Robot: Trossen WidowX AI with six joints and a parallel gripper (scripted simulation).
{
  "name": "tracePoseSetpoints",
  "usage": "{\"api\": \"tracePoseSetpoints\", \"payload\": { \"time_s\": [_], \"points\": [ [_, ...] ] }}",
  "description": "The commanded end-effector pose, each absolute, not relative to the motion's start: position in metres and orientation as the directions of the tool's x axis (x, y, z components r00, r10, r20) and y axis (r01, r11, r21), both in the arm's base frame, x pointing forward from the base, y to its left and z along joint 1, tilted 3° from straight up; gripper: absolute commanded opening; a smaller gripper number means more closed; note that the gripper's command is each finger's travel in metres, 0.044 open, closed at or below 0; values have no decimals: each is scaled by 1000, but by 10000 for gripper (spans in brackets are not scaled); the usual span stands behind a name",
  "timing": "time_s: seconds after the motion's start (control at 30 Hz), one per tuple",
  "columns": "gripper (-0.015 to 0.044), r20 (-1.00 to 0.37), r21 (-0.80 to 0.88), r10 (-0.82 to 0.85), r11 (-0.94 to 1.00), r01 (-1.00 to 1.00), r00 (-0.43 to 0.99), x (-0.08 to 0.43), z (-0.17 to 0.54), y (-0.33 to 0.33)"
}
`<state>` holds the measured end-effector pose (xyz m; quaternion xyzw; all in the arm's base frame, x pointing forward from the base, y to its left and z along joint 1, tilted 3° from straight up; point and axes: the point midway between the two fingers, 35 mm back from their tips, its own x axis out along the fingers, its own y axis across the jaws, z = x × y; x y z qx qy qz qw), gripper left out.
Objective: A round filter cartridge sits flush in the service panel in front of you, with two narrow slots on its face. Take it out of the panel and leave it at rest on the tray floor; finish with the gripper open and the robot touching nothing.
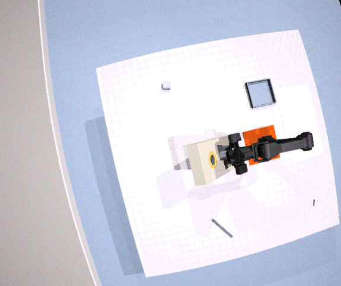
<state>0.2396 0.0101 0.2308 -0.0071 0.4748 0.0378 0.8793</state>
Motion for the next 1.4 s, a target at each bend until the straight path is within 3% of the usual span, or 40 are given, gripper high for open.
{"api": "tracePoseSetpoints", "payload": {
  "time_s": [0.0, 0.1, 0.33, 0.63, 1.37],
  "points": [
    [199, -836, 23, 60, 997, -73, 546, 239, 231, 10],
    [179, -836, 23, 60, 997, -73, 546, 239, 231, 10],
    [0, -835, 23, 60, 997, -73, 547, 243, 238, 10],
    [0, -835, 23, 59, 997, -73, 547, 252, 255, 10],
    [0, -837, 23, 59, 997, -73, 544, 209, 329, 6]
  ]
}}
